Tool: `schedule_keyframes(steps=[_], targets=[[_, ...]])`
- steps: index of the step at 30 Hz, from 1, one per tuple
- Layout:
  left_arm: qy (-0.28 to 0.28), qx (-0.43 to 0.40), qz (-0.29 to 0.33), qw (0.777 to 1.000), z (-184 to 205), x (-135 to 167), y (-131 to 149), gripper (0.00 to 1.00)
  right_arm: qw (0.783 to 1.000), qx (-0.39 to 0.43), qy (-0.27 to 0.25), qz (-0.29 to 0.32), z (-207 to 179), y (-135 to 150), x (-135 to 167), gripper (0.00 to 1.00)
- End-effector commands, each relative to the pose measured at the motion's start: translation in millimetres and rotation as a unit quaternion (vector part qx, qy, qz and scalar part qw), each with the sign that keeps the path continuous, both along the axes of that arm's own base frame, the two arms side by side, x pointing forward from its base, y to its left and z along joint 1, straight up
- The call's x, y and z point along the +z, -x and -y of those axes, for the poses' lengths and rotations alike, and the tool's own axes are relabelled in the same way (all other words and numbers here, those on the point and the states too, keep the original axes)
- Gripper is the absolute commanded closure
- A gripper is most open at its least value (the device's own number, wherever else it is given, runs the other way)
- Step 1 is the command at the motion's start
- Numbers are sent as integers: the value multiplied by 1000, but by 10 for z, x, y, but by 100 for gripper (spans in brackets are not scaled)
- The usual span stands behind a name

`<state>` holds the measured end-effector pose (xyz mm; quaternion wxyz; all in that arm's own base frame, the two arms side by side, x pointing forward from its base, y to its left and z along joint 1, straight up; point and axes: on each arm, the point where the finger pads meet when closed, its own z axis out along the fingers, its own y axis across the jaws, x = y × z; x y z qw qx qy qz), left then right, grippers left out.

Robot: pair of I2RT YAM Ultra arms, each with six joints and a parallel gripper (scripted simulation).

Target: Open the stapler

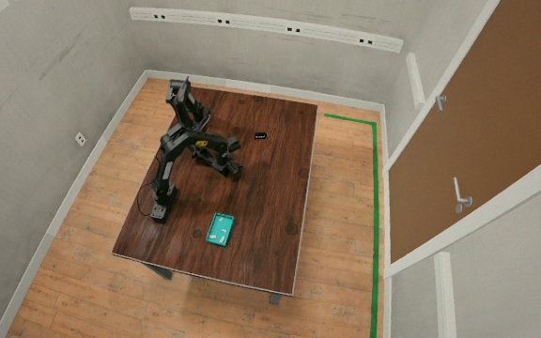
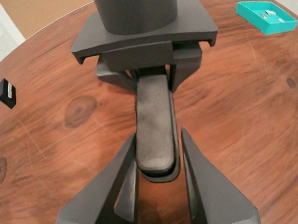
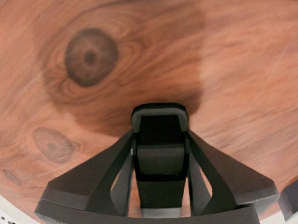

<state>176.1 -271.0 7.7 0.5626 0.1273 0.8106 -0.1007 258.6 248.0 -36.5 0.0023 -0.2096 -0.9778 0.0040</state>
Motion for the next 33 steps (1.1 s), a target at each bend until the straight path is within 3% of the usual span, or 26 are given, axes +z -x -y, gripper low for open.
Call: schedule_keyframes(steps=[1, 12, 13, 14, 15, 25, 33], targets=[[-12, 0, -3, 1000, -48, -62, -9, 67, 1000, -2, -8, 8, -27, -29, 49, 67], [-16, 0, -1, 1000, -33, -63, 2, 80, 1000, -2, -8, 8, -27, -29, 49, 67], [-16, 0, -1, 1000, -33, -63, 2, 91, 1000, -2, -8, 8, -27, -29, 49, 67], [-12, 0, -1, 1000, 13, -52, 4, 80, 1000, -2, -8, 8, -27, -29, 49, 67], [-5, -1, -6, 1000, 30, -33, 3, 78, 1000, -2, -8, 8, -27, -29, 49, 67], [-20, 1, -64, 998, 37, 125, -38, 78, 1000, -2, -8, 8, -27, -29, 49, 67], [-21, 1, -66, 998, 36, 129, -39, 78, 1000, -2, -8, 8, -27, -29, 49, 67]])
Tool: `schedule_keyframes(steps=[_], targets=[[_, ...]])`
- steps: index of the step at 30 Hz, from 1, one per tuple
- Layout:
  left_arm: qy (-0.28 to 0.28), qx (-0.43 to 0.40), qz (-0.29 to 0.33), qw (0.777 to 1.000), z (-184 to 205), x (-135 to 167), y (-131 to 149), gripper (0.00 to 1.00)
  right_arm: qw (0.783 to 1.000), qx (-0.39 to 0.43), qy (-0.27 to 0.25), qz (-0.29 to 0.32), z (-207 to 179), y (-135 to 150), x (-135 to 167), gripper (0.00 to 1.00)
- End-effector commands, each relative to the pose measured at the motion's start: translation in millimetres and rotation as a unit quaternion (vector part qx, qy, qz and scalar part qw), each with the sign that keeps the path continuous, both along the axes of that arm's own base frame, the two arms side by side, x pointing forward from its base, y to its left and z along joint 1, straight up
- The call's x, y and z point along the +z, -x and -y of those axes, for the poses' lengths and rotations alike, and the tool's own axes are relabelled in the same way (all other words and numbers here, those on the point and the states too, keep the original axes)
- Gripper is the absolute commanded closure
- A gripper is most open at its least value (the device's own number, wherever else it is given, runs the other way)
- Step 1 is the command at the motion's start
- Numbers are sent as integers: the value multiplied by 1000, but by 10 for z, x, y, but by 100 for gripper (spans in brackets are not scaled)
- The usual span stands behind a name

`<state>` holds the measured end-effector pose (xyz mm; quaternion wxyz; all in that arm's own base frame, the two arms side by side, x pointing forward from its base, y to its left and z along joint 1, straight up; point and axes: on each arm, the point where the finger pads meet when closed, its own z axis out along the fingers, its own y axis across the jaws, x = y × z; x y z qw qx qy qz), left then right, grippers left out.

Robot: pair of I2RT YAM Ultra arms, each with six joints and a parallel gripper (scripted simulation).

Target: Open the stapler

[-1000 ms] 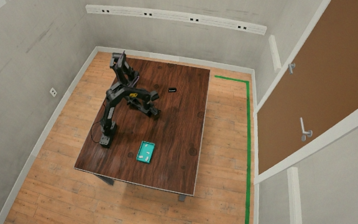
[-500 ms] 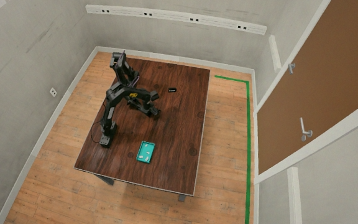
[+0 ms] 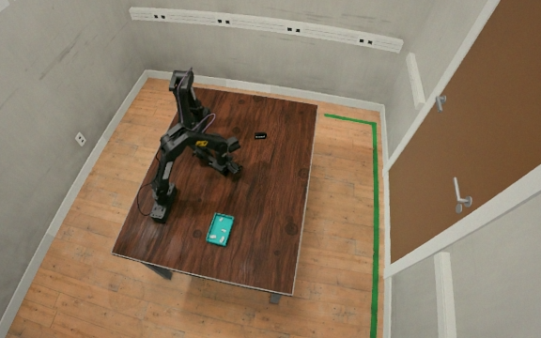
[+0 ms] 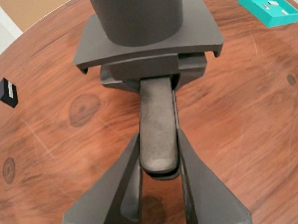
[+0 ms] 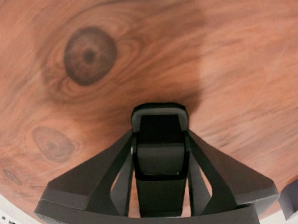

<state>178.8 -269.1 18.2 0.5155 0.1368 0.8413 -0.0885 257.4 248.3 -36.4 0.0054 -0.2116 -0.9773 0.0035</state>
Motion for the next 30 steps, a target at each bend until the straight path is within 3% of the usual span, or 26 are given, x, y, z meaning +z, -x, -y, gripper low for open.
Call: schedule_keyframes(steps=[1, 6, 8, 9, 26, 30], targets=[[3, 3, -13, 1000, 55, 24, -13, 78, 1000, 0, -7, 11, -24, -41, 48, 67], [2, 3, -14, 1000, 53, 17, -12, 78, 1000, 0, -7, 11, -24, -41, 48, 67], [2, 3, -14, 1000, 53, 17, -12, 78, 1000, 0, -7, 11, -24, -41, 48, 45], [2, 3, -14, 1000, 53, 17, -12, 78, 1000, 0, -7, 11, -24, -41, 48, 43], [-4, 1, -10, 1000, 26, -4, 0, 78, 999, -1, -21, 33, -1, -109, 414, 43], [-4, 1, -10, 1000, 26, -4, 0, 78, 999, -1, -18, 30, -8, -106, 387, 43]])
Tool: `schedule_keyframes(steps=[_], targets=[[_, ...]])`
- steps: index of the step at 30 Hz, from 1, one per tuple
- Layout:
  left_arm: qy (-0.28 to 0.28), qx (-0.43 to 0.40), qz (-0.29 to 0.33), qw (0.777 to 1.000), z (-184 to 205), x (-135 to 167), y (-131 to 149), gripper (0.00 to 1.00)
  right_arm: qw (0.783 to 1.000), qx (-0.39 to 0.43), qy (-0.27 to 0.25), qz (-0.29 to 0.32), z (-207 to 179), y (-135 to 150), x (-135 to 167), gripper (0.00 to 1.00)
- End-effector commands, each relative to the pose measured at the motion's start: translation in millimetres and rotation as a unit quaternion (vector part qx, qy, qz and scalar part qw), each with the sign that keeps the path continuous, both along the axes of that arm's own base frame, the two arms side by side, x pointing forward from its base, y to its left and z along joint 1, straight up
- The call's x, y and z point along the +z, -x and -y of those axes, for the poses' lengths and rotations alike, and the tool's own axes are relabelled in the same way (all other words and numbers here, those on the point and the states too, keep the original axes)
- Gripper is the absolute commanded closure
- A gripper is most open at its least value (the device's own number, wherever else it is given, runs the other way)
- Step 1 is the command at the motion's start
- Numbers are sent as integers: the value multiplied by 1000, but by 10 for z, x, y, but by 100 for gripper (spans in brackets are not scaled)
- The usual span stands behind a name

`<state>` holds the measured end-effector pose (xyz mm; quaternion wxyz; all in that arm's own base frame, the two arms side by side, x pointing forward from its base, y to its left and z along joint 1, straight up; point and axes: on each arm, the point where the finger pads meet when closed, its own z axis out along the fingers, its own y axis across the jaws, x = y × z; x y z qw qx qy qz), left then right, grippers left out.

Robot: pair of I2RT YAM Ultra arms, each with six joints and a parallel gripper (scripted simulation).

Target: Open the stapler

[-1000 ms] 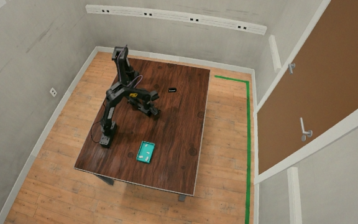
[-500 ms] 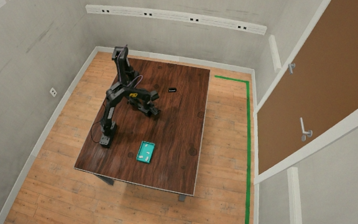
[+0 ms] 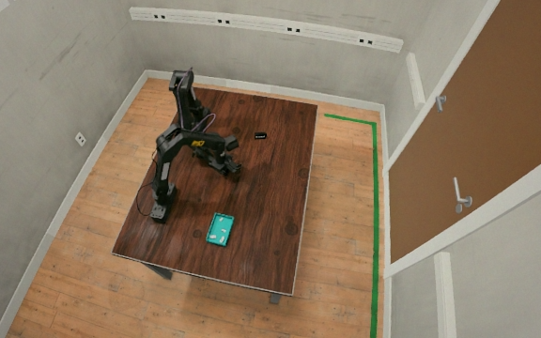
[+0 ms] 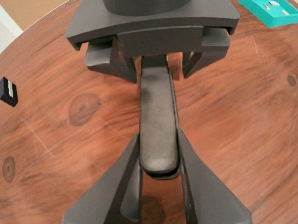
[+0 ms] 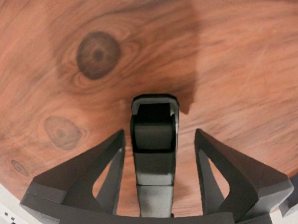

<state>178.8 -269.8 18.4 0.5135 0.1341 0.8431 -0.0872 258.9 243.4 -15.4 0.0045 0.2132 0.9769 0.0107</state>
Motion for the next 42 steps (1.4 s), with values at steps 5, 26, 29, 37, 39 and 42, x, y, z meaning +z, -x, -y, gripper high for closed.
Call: schedule_keyframes(steps=[5, 26, 29, 37, 39, 42], targets=[[-4, -2, -7, 1000, 19, -6, 1, 78, 1000, -2, -10, 20, -122, -126, 484, 43], [-4, -2, -7, 1000, 19, -6, 1, 78, 993, 35, 60, 94, 283, -250, 950, 43], [-4, -2, -7, 1000, 19, -6, 1, 78, 984, 46, 66, 158, 444, -360, 1264, 43], [-4, -2, -7, 1000, 19, -6, 1, 78, 951, 77, 87, 285, 808, -563, 1920, 43], [-4, -2, -7, 1000, 19, -6, 1, 78, 938, 84, 91, 324, 928, -617, 2130, 43], [-4, -2, -7, 1000, 19, -6, 1, 78, 915, 97, 99, 380, 1090, -701, 2428, 43]])
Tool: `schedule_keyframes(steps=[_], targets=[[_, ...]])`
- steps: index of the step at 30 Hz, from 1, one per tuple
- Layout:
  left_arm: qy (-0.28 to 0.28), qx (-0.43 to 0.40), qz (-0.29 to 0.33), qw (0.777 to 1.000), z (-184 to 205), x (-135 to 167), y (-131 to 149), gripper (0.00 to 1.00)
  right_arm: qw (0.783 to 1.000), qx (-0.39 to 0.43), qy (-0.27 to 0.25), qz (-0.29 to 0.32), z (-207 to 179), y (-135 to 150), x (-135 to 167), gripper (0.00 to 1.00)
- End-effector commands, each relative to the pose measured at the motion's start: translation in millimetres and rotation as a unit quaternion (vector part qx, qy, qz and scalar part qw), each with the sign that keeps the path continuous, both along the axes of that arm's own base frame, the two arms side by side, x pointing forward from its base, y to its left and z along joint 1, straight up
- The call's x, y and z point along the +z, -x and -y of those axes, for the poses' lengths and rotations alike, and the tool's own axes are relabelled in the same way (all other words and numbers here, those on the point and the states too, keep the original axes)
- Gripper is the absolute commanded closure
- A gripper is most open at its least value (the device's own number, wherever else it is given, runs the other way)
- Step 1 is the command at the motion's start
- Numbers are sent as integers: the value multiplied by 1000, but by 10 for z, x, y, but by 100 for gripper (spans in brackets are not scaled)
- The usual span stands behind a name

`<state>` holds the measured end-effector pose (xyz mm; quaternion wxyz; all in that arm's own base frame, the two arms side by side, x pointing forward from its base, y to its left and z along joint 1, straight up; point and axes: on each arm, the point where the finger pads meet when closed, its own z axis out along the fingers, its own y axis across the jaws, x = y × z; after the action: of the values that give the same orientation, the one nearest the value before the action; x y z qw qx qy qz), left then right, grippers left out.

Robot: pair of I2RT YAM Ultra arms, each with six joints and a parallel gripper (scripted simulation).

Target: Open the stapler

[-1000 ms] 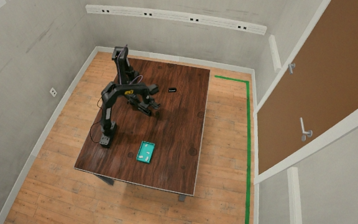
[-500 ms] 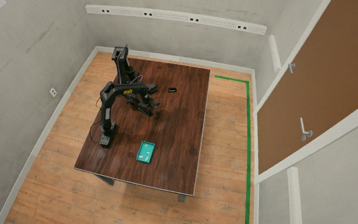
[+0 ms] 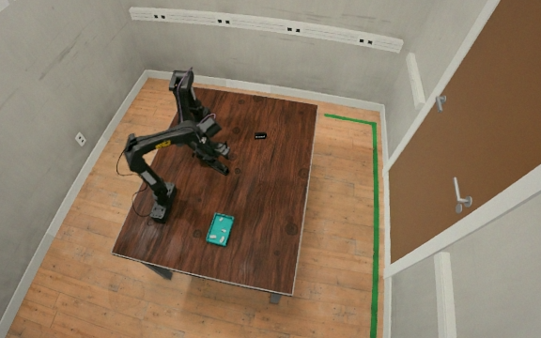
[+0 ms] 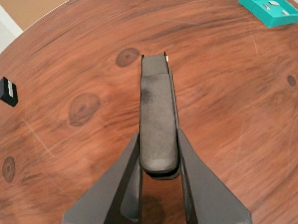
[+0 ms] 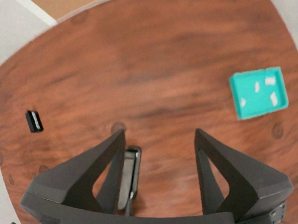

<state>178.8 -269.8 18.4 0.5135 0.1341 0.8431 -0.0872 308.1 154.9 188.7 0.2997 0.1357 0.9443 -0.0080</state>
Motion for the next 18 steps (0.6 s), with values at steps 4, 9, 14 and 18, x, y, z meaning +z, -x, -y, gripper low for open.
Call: schedule_keyframes(steps=[4, 9, 14, 18], targets=[[-4, -2, -7, 1000, 19, -6, 1, 78, 983, 60, 30, 171, 374, -313, 748, 43], [-4, -2, -7, 1000, 19, -6, 1, 78, 971, 82, 36, 223, 476, -393, 1010, 43], [-4, -2, -7, 1000, 19, -6, 1, 78, 943, 99, 50, 314, 780, -485, 1463, 43], [-4, -2, -7, 1000, 19, -6, 1, 78, 922, 110, 57, 367, 942, -542, 1725, 43]])
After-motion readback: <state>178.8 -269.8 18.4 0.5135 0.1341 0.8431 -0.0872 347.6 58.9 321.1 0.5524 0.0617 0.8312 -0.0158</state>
